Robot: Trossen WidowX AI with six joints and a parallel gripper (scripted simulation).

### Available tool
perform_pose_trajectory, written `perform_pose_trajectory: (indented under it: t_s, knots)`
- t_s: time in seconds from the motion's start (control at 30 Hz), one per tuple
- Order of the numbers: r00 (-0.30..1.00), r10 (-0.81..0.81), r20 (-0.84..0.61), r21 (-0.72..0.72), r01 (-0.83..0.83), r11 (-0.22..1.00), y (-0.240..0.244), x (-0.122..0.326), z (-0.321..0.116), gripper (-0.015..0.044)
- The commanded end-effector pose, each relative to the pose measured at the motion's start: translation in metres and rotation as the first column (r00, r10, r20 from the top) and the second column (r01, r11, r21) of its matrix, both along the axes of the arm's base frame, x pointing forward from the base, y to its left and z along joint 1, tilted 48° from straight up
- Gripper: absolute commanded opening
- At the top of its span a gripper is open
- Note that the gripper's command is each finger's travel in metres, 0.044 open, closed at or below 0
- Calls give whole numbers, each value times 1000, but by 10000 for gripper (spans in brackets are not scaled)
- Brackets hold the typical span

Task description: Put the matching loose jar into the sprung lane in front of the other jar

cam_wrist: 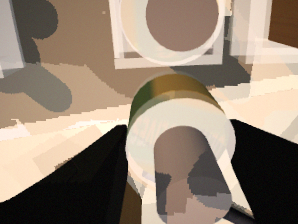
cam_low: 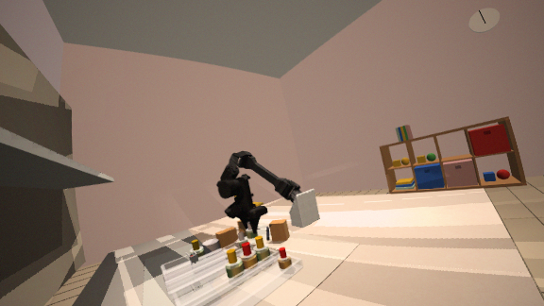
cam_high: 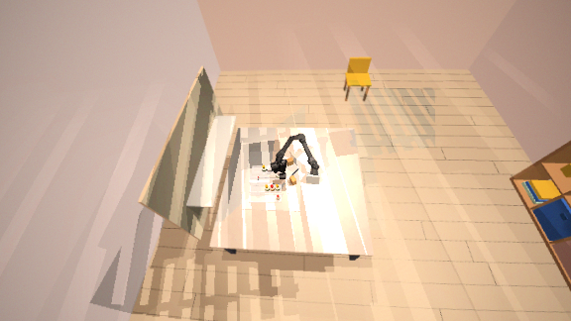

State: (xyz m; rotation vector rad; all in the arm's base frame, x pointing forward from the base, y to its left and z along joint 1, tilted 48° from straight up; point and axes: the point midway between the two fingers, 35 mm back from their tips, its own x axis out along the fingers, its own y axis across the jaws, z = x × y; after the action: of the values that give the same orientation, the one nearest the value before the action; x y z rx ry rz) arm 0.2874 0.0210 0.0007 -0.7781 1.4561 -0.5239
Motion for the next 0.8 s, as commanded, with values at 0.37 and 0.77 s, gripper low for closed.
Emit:
perform_pose_trajectory:
  t_s: [0.37,0.77]
  knots:
    - [1000,7,-2,-4,-7,1000,-1,4,-2,0]
    - [1000,7,-2,-4,-7,1000,0,10,-3,0]
